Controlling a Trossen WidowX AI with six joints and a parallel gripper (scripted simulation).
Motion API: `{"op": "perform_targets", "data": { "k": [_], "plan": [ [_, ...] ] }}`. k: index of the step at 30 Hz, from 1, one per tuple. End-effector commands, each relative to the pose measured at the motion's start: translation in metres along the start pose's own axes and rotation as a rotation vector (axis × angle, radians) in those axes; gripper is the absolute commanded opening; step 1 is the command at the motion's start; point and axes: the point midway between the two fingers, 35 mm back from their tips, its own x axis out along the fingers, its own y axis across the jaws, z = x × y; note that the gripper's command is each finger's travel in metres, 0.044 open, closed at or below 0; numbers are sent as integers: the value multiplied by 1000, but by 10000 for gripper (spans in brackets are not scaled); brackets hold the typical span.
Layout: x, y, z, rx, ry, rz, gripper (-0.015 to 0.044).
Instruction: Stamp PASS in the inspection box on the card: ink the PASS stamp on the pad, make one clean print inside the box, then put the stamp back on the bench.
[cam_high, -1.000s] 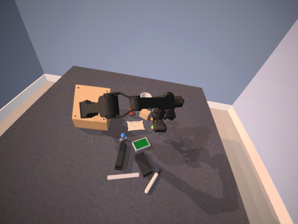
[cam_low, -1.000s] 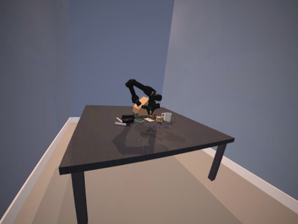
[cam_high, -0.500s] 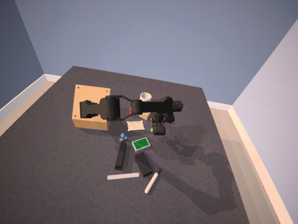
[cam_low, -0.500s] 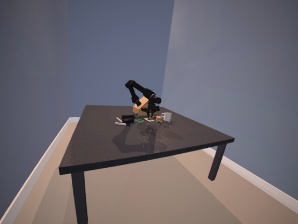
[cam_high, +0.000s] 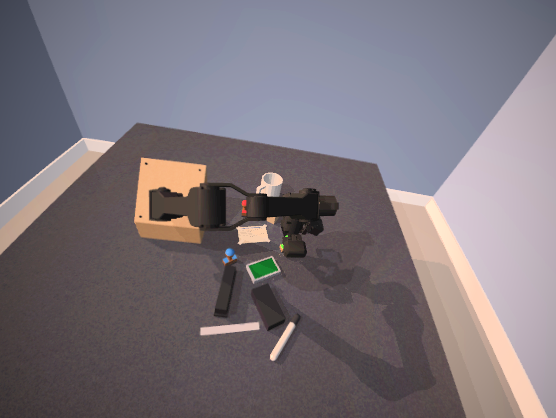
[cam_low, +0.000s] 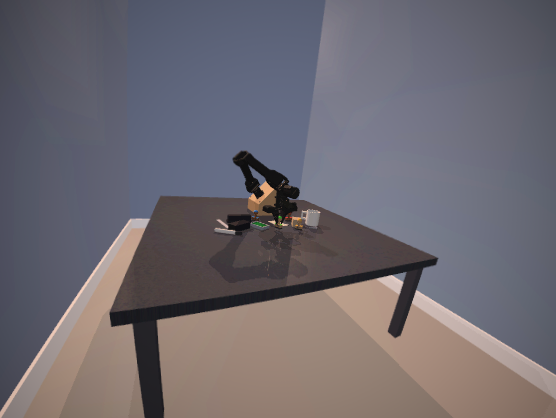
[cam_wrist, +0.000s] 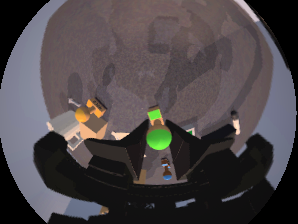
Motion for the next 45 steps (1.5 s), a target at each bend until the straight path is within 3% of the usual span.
{"op": "perform_targets", "data": {
  "k": [1,6,16,20,27,45],
  "plan": [
    [7,0,-2,-8,4,-5,0],
    [12,-1,-3,-8,4,-6,0],
    [9,-1,-1,0,2,-1,263],
    [-1,0,1,-1,1,1,264],
    [-105,3,0,-8,4,0,264],
    [-108,3,-1,-9,5,0,264]
  ]
}}
